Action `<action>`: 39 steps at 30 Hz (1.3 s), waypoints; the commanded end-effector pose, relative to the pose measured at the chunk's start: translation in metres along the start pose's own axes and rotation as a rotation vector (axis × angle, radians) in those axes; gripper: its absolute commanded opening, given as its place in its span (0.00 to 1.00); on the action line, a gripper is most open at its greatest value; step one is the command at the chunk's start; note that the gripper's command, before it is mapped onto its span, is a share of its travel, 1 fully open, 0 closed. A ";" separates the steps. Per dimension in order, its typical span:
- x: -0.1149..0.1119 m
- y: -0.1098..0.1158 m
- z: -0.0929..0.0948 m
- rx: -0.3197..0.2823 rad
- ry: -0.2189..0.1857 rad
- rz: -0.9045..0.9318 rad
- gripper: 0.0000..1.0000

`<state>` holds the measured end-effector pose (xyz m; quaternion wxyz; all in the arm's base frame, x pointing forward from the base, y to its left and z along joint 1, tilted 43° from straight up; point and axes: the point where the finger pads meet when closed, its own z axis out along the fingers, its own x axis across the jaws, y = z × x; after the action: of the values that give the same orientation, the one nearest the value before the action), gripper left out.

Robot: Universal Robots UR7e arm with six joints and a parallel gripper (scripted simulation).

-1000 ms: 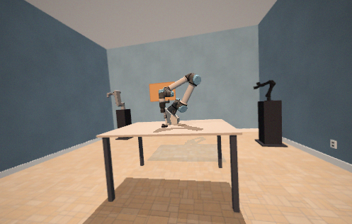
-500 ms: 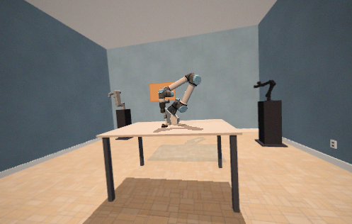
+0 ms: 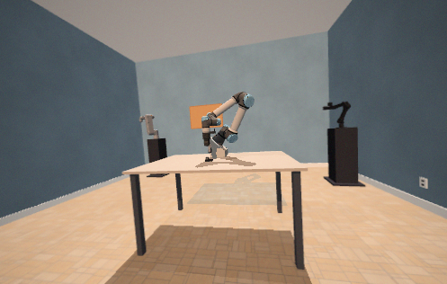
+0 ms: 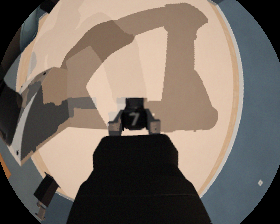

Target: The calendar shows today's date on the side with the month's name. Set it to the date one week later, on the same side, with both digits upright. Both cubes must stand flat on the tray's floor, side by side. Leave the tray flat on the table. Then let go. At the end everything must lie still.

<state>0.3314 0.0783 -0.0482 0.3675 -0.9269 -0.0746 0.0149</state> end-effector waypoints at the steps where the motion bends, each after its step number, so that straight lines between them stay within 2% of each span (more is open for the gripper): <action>1: 0.000 0.000 0.015 -0.001 0.001 0.000 0.57; 7: 0.000 0.000 0.030 -0.001 0.001 0.000 0.57; 12: 0.000 0.000 0.036 -0.001 0.001 0.000 0.57; 39: 0.000 0.000 0.037 -0.001 0.001 0.000 0.57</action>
<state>0.3279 0.1032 -0.0751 0.3675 -0.9269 -0.0746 0.0149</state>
